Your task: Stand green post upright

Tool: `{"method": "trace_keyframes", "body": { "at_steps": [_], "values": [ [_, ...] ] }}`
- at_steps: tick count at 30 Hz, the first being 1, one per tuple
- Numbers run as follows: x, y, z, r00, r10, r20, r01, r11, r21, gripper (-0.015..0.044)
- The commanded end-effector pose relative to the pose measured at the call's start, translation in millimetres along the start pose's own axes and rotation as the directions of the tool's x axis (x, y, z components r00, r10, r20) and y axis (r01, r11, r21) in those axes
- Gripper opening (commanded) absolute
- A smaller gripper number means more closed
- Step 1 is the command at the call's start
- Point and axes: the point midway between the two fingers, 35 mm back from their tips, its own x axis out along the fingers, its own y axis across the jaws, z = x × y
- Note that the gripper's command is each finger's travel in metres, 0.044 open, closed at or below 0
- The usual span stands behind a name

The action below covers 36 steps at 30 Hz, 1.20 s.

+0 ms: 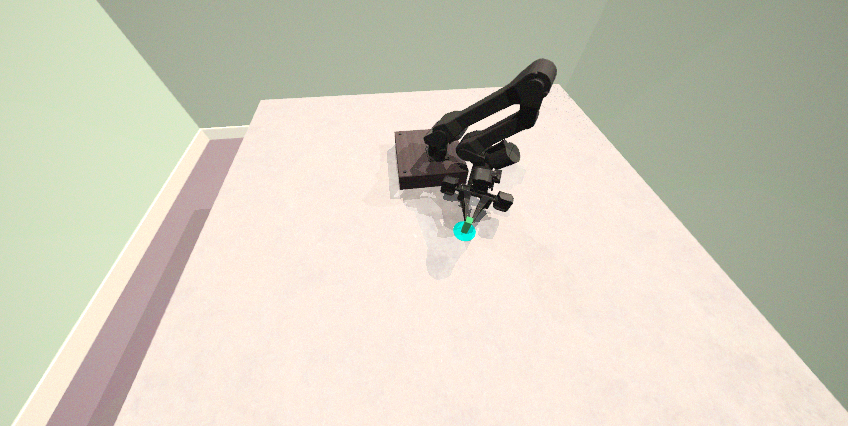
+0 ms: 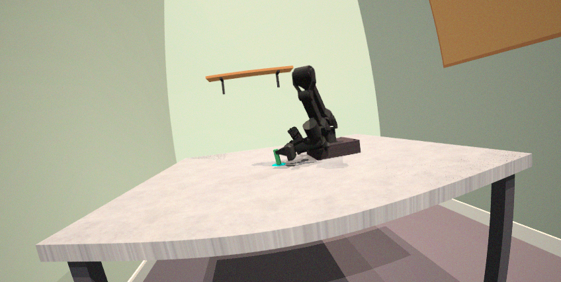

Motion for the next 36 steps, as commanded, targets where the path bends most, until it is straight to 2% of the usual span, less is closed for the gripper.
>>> {"method": "trace_keyframes", "body": {
  "at_steps": [1, 15, 36],
  "values": [
    [0, 0, 0, 1.000, 0.002, -0.002, -0.002, 1.000, 0.006, 0.0022],
    [0, 0, 0, 1.000, 0.002, -0.002, -0.002, 1.000, 0.006, 0.0390],
    [-6, 6, 43, 1.000, 0.019, 0.019, -0.018, 1.000, -0.024, 0.0400]
  ]
}}
